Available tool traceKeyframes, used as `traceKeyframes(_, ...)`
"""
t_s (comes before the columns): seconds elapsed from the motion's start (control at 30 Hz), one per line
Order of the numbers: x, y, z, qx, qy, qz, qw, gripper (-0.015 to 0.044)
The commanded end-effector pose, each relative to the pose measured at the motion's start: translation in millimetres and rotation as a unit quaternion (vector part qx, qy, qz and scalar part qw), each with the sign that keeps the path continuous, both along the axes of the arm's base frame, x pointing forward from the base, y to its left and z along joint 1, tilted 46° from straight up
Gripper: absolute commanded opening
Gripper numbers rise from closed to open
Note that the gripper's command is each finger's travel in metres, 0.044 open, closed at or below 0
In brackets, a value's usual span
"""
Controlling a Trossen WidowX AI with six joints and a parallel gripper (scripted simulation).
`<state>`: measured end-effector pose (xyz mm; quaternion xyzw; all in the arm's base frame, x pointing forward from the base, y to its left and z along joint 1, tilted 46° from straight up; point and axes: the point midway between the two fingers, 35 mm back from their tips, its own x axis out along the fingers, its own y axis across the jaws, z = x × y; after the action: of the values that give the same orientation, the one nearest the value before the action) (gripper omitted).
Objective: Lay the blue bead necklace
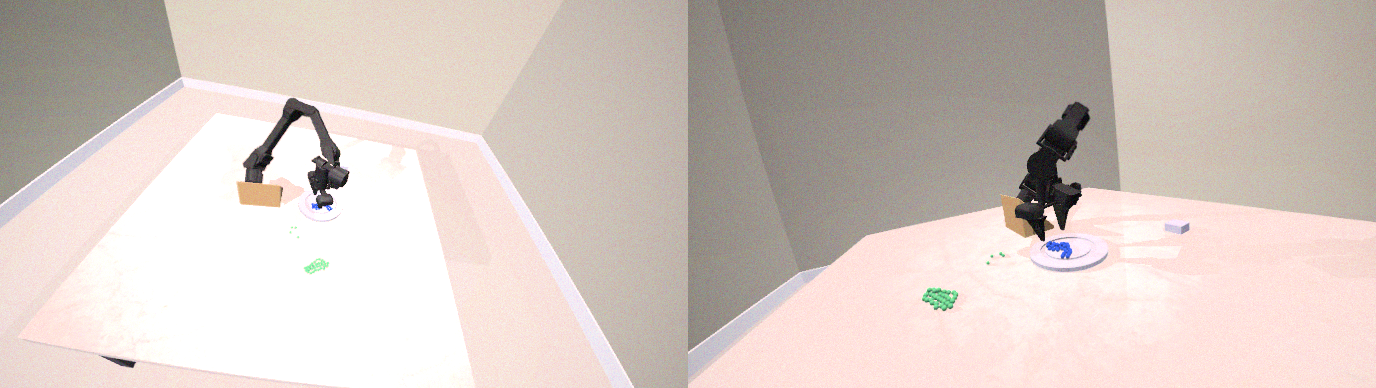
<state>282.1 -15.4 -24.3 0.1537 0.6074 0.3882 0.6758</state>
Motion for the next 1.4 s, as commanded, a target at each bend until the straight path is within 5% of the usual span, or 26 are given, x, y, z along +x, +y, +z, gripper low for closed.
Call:
traceKeyframes(0.0,10,3,8,-0.005,0.112,-0.115,0.987,0.038)
traceKeyframes(1.3,10,32,-18,-0.005,0.133,-0.135,0.982,0.038)
traceKeyframes(1.37,11,30,-17,-0.007,0.131,-0.133,0.982,0.0327)
